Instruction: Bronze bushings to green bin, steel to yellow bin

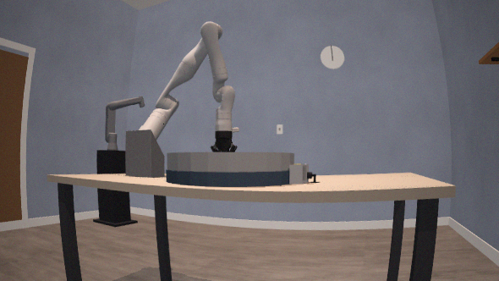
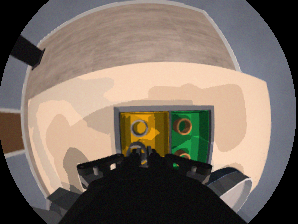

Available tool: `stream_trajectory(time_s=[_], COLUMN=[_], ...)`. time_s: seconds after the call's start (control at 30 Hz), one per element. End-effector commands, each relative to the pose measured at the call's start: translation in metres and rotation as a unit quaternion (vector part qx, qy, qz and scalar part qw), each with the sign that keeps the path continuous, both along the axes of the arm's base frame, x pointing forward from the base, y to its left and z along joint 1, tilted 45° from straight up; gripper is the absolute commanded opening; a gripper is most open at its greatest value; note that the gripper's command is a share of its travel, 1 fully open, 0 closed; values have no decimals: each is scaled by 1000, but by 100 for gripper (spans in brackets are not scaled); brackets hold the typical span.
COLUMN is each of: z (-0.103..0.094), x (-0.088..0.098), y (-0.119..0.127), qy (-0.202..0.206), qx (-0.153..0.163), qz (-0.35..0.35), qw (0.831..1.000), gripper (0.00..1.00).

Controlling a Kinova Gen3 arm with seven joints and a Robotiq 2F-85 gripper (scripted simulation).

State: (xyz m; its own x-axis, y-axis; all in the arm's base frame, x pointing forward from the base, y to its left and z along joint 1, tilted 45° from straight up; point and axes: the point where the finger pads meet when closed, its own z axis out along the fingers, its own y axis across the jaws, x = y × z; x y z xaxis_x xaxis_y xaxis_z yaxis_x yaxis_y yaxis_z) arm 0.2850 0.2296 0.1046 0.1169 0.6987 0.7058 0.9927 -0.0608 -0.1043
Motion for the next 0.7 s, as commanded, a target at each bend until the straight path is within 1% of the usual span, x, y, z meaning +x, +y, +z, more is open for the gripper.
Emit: stream_trajectory(time_s=[0.0,0.43,0.67], z=[-1,-3,-7], x=[-1,-1,-1], y=[3,6,9], qy=[-1,-1,-1], qx=[0,0,0], qz=[0,0,0], qw=[1000,1000,1000], gripper=[0,0,0])
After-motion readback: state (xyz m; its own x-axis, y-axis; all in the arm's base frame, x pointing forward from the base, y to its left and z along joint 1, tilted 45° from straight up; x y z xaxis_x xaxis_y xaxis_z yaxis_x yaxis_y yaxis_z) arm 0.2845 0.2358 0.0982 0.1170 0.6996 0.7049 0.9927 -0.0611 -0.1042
